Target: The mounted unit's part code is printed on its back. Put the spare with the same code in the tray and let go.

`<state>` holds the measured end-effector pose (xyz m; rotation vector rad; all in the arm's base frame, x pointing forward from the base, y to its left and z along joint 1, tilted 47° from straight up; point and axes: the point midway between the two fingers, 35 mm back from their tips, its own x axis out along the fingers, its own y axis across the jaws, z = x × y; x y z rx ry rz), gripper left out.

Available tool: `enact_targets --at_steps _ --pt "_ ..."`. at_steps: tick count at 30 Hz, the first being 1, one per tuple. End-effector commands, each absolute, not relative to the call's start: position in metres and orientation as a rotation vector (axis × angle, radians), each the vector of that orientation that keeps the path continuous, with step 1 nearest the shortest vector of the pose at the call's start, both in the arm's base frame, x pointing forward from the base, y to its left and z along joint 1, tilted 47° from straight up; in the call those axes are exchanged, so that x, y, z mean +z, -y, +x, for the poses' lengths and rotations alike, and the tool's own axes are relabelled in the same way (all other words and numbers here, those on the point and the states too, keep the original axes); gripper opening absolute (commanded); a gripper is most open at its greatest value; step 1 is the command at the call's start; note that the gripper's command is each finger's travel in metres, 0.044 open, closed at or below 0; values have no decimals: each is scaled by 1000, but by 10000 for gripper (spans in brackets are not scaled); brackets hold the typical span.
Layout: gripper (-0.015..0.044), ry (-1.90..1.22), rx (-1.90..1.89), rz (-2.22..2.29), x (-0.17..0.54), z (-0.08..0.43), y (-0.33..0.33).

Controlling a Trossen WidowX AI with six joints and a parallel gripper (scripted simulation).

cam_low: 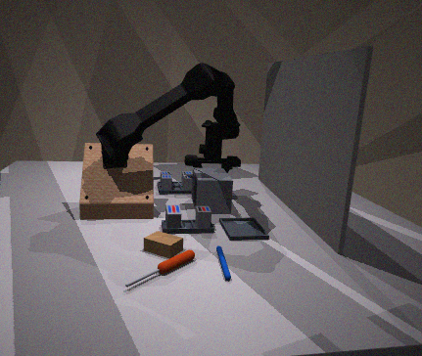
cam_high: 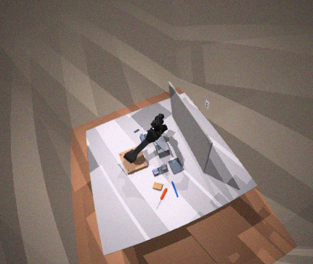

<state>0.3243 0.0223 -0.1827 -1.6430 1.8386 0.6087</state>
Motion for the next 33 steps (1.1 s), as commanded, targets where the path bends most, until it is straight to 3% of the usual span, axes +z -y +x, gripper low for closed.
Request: enact_targets --at_steps 1,3,8,15,20,33 --pt "300 -1839 612 -1652 -186 323 -19" --pt "300 -1839 612 -1652 -186 323 -19" --pt "169 -1842 609 -1642 -185 323 -19" --pt "122 -1842 609 -1642 -185 323 -19" --pt "0 -1842 609 -1642 -185 323 -19" --pt "0 -1837 614 -1645 -159 328 -49"
